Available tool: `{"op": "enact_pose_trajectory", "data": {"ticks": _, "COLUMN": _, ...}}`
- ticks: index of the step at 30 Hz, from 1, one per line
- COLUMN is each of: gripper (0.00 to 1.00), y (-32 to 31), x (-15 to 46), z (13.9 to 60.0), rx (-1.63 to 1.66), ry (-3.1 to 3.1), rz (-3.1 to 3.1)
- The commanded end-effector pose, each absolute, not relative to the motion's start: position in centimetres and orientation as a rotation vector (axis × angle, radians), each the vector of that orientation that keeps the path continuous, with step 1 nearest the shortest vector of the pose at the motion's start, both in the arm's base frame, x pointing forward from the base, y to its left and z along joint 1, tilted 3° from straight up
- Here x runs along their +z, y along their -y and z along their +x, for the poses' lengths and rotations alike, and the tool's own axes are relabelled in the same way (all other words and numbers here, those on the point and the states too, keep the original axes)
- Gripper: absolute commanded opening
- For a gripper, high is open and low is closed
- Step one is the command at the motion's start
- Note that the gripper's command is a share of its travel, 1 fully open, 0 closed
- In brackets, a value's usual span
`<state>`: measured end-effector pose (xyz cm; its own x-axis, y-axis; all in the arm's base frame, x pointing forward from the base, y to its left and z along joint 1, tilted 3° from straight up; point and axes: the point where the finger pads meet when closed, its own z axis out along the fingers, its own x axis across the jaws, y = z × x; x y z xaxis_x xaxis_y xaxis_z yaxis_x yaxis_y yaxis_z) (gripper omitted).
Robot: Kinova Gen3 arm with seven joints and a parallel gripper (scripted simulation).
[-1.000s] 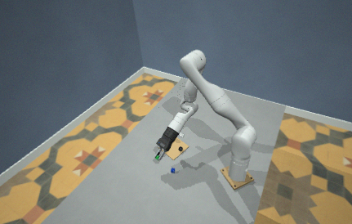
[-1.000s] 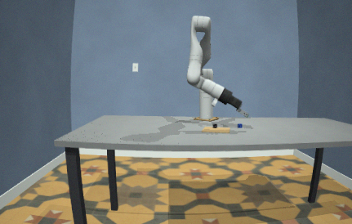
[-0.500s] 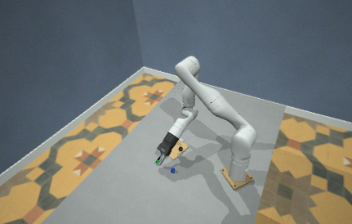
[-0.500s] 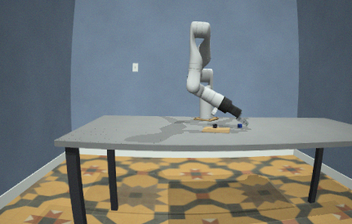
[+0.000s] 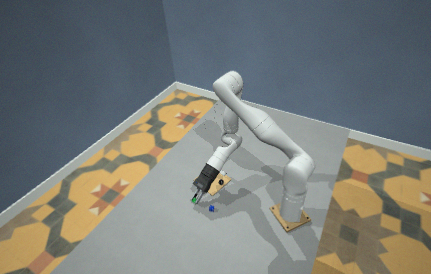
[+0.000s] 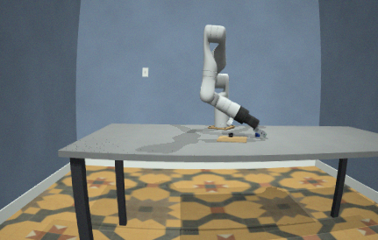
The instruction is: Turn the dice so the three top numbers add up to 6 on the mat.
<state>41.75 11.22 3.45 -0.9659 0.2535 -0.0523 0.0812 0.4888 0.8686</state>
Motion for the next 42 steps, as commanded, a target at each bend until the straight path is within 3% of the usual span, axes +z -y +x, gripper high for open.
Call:
{"op": "enact_pose_trajectory", "data": {"ticks": 1, "gripper": 0.4, "y": -11.23, "x": 3.5, "z": 41.77, "rx": 1.478, "ry": -2.556, "rz": 0.29}}
{"op": "enact_pose_trajectory", "data": {"ticks": 42, "gripper": 0.4, "y": -11.21, "x": 3.11, "z": 41.78, "rx": 1.478, "ry": -2.556, "rz": 0.29}}
